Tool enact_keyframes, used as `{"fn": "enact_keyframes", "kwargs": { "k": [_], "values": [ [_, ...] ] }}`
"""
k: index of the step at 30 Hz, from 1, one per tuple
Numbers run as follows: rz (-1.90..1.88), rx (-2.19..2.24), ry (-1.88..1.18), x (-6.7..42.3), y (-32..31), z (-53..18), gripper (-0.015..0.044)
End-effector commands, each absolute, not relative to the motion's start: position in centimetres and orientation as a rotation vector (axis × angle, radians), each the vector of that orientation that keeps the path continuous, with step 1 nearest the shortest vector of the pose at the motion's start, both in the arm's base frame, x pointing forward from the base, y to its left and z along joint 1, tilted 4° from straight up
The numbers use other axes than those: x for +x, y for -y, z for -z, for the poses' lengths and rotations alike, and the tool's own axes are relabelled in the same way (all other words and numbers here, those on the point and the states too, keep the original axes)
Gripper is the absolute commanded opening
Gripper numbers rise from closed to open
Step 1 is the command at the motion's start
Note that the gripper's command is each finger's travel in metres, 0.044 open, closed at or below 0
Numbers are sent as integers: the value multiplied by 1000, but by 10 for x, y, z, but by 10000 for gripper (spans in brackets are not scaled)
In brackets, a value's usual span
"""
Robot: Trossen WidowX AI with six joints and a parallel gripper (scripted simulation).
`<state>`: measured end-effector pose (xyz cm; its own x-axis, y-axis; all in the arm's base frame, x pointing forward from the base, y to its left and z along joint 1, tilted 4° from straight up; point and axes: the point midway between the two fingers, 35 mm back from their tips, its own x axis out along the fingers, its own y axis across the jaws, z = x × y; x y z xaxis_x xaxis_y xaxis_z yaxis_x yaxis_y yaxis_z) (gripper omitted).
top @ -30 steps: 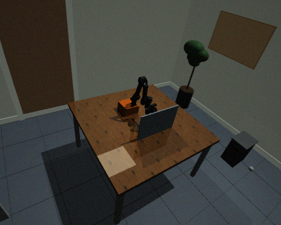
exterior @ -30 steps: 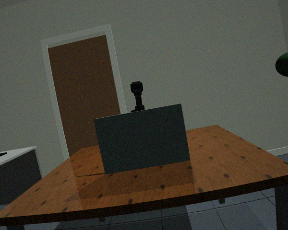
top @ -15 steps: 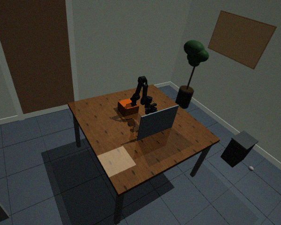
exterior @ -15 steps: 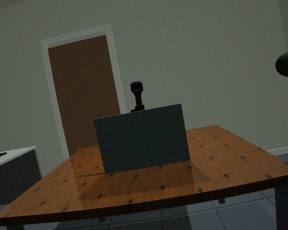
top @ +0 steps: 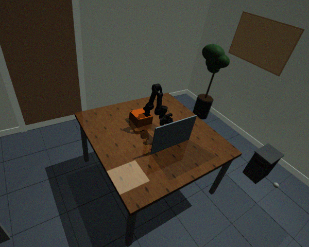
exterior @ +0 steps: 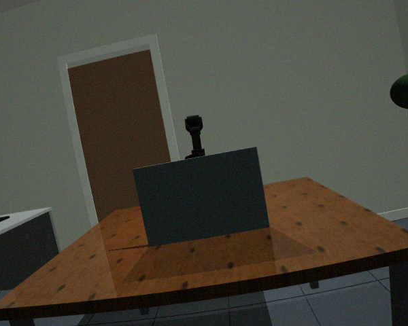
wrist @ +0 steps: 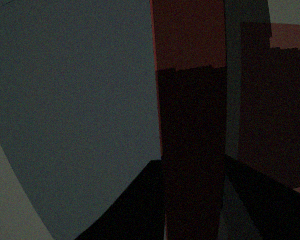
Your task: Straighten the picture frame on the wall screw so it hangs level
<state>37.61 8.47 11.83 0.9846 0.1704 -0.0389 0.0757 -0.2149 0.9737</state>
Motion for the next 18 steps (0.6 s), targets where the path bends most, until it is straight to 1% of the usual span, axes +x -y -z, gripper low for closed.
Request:
{"fn": "enact_keyframes", "kwargs": {
  "k": [1, 18],
  "values": [
    [-97, 1785, -175, 376, -85, -121, 0],
    [-97, 1785, -175, 376, -87, -122, 0]
  ]
}}
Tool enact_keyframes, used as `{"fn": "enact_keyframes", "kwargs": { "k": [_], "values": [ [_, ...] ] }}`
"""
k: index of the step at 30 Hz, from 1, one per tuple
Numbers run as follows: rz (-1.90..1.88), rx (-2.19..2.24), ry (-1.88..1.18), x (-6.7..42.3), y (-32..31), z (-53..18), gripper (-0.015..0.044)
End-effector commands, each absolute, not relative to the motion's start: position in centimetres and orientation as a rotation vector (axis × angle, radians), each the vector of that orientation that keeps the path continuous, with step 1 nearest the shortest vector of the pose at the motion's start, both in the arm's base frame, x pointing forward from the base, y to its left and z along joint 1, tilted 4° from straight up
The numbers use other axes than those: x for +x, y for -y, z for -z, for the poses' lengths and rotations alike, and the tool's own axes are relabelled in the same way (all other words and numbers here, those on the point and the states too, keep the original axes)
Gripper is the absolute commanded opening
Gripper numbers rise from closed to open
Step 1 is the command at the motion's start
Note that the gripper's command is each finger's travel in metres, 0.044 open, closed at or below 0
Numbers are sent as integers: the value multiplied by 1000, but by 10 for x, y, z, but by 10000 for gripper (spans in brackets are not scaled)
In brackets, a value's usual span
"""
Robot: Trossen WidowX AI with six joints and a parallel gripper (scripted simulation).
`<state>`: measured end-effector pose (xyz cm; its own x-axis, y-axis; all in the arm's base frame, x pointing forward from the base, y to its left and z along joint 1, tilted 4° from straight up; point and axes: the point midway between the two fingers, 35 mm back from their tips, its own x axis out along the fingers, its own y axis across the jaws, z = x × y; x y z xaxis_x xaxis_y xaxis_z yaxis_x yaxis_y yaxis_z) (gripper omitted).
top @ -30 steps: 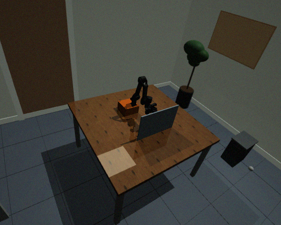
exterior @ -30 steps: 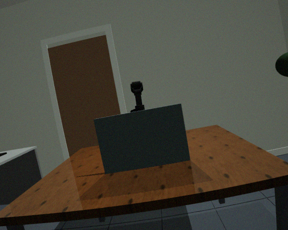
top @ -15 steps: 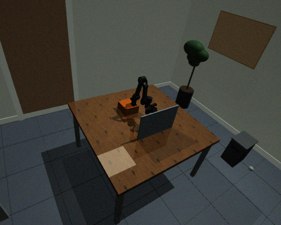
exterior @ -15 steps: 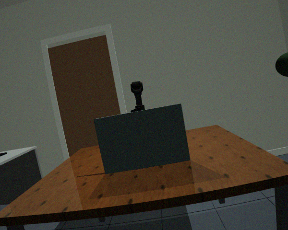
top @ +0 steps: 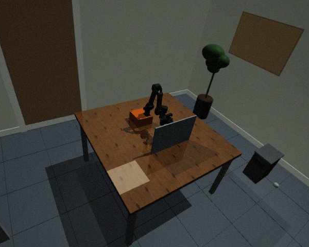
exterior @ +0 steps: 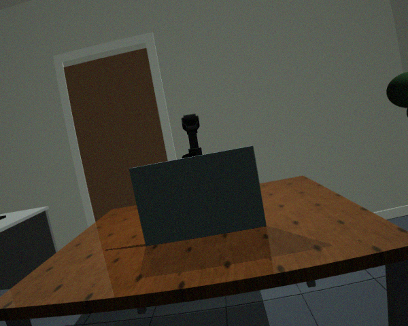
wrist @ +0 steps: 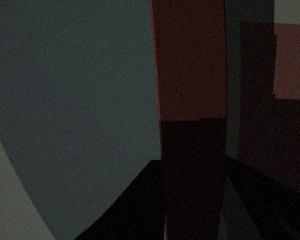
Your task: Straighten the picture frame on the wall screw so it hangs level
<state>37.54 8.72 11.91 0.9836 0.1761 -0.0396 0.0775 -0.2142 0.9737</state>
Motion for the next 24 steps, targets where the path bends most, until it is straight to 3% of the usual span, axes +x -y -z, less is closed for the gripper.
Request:
{"fn": "enact_keyframes", "kwargs": {
  "k": [1, 24],
  "values": [
    [-97, 1786, -175, 376, -87, -122, 0],
    [-97, 1786, -175, 375, -91, -123, 0]
  ]
}}
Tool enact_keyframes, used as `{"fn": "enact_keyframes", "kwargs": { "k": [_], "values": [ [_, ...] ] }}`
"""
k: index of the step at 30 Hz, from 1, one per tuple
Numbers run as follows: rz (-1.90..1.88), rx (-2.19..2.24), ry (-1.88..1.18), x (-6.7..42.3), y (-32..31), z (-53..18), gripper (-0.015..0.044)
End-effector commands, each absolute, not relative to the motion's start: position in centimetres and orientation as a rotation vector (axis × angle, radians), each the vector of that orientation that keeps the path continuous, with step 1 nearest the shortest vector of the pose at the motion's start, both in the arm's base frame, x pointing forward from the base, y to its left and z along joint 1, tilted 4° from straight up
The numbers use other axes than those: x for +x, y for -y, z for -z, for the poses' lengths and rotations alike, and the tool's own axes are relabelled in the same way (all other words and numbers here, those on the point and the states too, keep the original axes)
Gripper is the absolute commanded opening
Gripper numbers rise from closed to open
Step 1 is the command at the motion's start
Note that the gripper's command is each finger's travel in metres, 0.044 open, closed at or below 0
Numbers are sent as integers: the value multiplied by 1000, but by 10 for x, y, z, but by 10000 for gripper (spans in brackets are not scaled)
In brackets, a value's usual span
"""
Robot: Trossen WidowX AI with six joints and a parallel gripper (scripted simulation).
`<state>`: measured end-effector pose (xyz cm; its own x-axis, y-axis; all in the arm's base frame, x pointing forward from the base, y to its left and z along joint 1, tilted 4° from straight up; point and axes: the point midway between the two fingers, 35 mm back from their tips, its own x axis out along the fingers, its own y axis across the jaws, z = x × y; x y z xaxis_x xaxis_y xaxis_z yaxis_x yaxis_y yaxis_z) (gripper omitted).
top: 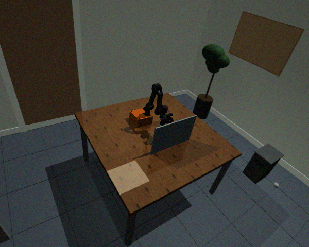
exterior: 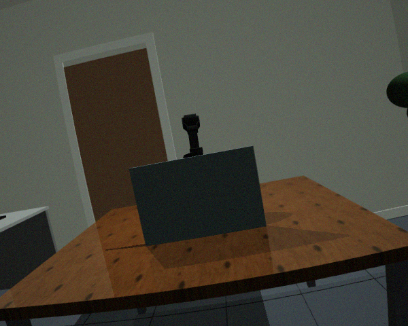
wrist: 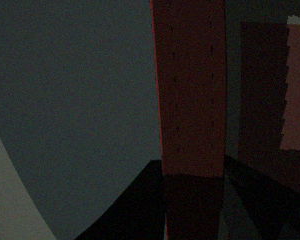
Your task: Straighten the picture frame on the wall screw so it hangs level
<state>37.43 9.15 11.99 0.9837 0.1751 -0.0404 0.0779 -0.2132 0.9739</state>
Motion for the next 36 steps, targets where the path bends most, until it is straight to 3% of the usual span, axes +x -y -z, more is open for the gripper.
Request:
{"fn": "enact_keyframes", "kwargs": {
  "k": [1, 36],
  "values": [
    [-97, 1786, -175, 375, -91, -123, 0],
    [-95, 1788, -184, 375, -93, -115, 0]
  ]
}}
